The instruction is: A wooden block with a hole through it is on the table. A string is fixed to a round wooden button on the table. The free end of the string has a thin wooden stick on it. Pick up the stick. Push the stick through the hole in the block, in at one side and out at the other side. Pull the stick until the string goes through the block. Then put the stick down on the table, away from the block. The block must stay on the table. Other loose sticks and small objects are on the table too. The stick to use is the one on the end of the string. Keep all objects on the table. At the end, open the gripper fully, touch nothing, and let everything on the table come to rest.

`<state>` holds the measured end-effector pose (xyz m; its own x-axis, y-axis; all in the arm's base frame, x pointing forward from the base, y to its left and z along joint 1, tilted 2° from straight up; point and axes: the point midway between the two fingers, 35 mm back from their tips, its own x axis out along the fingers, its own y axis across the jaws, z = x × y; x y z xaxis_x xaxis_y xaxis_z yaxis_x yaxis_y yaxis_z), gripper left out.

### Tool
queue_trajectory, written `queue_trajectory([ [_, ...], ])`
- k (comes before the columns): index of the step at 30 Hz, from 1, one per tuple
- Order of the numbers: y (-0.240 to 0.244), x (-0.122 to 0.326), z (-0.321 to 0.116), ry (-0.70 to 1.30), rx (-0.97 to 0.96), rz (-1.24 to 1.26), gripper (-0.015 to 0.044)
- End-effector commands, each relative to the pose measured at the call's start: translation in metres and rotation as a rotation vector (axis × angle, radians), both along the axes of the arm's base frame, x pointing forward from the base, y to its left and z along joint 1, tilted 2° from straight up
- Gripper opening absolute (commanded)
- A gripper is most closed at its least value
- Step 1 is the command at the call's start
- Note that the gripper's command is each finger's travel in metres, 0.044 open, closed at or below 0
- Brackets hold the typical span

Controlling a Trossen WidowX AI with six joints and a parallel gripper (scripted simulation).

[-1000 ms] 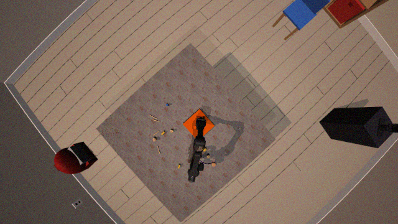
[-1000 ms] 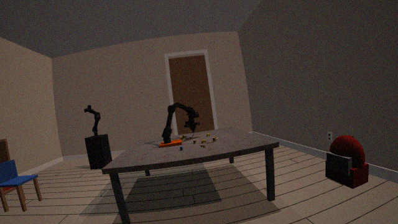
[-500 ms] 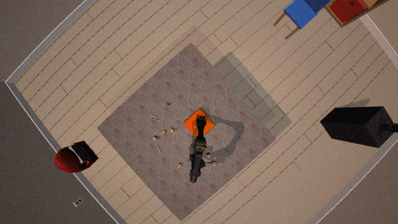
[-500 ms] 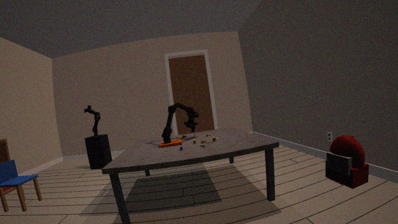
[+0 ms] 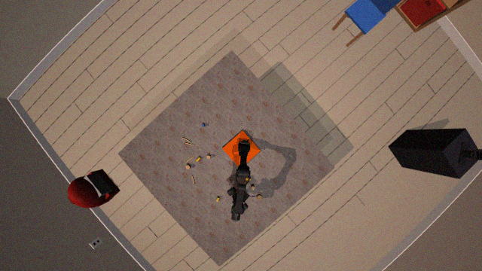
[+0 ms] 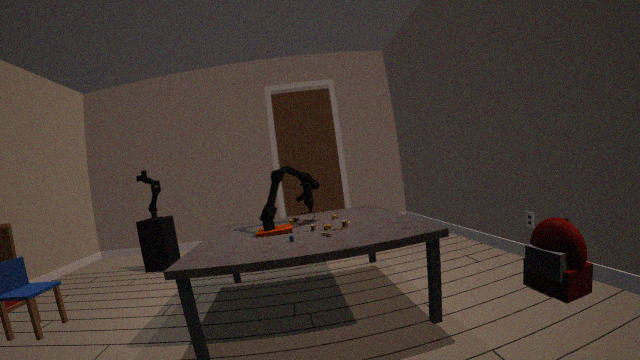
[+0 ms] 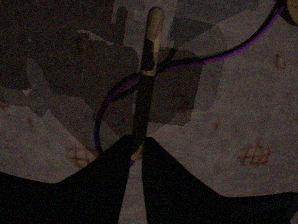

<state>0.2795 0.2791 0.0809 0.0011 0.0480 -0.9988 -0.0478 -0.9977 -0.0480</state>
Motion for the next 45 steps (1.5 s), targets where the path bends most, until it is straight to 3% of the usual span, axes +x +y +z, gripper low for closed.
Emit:
queue_trajectory([
  [1,0.001,0.0,-0.001,0.003,-0.002,0.024,0.0],
  [45,0.001,0.057,0.0,-0.003,-0.002,0.021,0.0],
])
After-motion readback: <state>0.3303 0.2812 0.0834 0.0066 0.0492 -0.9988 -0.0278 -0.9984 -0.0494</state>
